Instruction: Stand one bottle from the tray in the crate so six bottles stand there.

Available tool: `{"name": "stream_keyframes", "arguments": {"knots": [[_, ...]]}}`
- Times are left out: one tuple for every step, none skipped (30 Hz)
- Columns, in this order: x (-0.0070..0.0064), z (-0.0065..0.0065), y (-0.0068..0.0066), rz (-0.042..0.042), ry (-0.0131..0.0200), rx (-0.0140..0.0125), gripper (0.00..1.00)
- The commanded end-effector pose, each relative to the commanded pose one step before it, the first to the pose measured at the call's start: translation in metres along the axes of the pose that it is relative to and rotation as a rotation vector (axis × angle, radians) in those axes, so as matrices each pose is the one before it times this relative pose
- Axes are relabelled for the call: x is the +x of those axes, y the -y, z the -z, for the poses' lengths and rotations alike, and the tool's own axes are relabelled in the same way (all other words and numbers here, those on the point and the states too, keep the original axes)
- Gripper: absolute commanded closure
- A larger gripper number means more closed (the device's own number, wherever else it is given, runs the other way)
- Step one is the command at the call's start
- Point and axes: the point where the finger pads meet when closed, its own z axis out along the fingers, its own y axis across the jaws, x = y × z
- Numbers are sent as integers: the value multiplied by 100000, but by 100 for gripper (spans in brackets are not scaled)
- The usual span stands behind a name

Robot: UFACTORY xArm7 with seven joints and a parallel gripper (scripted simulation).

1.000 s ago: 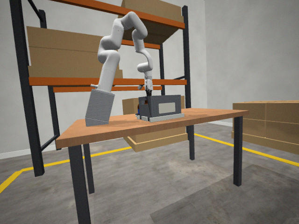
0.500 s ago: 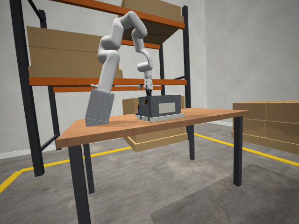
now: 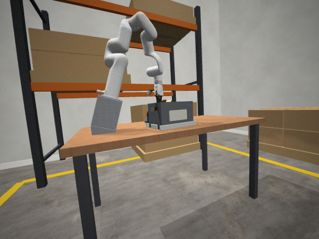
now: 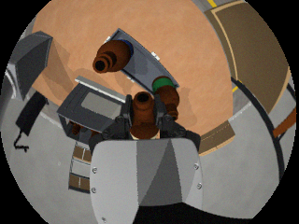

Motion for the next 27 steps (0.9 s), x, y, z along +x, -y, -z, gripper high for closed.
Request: {"name": "stream_keyframes", "arguments": {"knots": [[87,66,-46,224,-32,-68,100],[0,22,0,0,0,0,100],[0,28,0,0,0,0,100],[0,33,0,0,0,0,100],[0,39,0,0,0,0,100],[0,45,0,0,0,0,100],[0,51,0,0,0,0,100],[0,57,0,0,0,0,100],[0,63,0,0,0,0,100],[0,69,0,0,0,0,100],[0,75,-1,0,0,0,100],[0,0,0,0,0,0,100],[0,0,0,0,0,0,100],[0,81,-1,0,0,0,100],[0,86,-1,0,0,0,100],[0,92,0,0,0,0,100],[0,96,0,0,0,0,100],[0,102,-1,0,0,0,100],[0,106,-1,0,0,0,100],[0,110,0,0,0,0,100],[0,113,0,0,0,0,100],[0,117,-1,0,0,0,100],[0,119,-1,0,0,0,100],[0,121,0,0,0,0,100],[0,122,0,0,0,0,100],[0,124,-1,0,0,0,100],[0,125,-1,0,0,0,100]]}}
